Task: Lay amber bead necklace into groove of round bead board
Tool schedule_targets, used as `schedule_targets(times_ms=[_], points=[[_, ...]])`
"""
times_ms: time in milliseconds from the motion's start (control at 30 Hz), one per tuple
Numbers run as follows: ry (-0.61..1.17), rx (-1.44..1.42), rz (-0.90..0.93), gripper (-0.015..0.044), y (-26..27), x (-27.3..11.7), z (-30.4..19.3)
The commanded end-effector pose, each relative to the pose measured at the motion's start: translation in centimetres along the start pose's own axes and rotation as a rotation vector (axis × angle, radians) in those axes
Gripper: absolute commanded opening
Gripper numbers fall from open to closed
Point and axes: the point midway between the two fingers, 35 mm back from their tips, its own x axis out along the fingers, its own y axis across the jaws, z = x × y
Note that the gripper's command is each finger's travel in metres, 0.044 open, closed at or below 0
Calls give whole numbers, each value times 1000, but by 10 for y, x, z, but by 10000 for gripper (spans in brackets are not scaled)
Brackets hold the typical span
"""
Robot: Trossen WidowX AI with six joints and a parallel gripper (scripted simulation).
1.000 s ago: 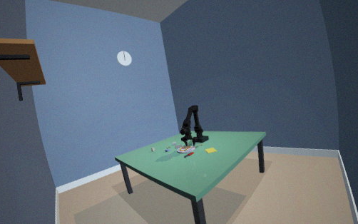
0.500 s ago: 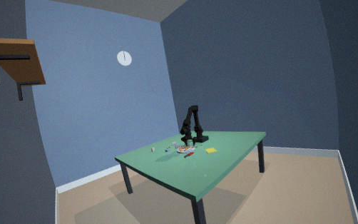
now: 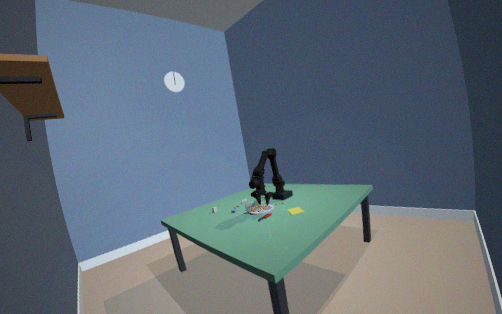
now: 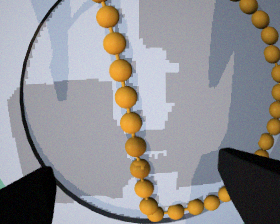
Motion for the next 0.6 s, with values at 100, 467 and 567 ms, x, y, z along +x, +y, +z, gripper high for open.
schedule_targets(times_ms=[100,467,567], points=[[0,141,3,120,6,-13,48],[-2,218,3,120,9,-6,74],[-2,218,3,120,9,-2,74]])
